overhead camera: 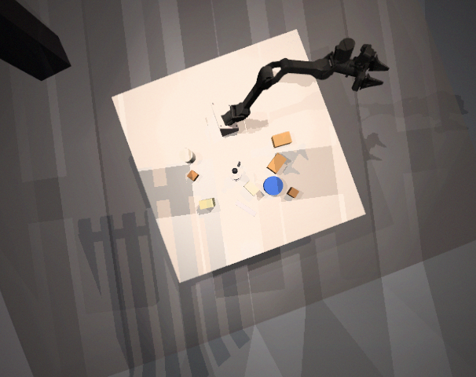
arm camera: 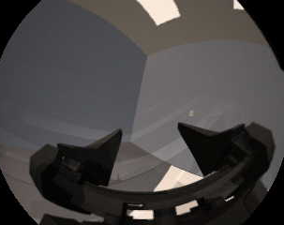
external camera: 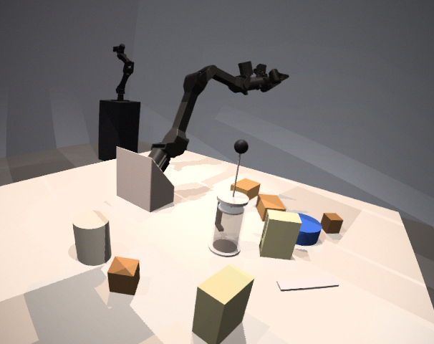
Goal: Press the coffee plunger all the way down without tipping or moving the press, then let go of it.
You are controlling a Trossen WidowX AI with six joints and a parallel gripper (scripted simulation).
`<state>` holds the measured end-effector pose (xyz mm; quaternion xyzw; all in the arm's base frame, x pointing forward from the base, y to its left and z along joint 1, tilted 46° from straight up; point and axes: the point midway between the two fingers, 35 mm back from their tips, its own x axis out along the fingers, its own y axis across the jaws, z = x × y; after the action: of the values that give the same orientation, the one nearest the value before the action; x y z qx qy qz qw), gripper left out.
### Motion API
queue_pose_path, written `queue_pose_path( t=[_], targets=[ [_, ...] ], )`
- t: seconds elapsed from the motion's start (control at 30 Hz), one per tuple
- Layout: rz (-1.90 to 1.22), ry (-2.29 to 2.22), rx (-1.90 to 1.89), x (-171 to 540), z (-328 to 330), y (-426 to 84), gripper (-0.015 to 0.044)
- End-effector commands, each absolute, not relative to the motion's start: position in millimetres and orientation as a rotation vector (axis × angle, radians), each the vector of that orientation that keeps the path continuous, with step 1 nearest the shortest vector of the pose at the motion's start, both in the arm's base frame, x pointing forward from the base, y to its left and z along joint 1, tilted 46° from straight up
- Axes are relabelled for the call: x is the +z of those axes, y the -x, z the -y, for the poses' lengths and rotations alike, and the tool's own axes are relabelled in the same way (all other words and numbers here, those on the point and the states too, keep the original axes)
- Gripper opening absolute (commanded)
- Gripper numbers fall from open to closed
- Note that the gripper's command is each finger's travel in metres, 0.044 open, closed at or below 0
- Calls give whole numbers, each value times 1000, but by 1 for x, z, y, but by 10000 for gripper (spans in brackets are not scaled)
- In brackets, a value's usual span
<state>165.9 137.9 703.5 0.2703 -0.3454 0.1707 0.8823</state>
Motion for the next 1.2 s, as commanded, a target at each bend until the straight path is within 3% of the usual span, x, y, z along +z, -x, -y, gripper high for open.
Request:
queue_pose_path(
  t=[0.0,0.4,0.73,0.9,1.17],
  targets=[
    [718,-406,293,688,-146,-197,440],
    [532,31,183,604,-138,-311,440],
    [187,250,111,489,-60,-405,440],
    [-4,269,87,426,-4,-428,440],
    [-290,173,46,329,93,-423,440]
  ],
)
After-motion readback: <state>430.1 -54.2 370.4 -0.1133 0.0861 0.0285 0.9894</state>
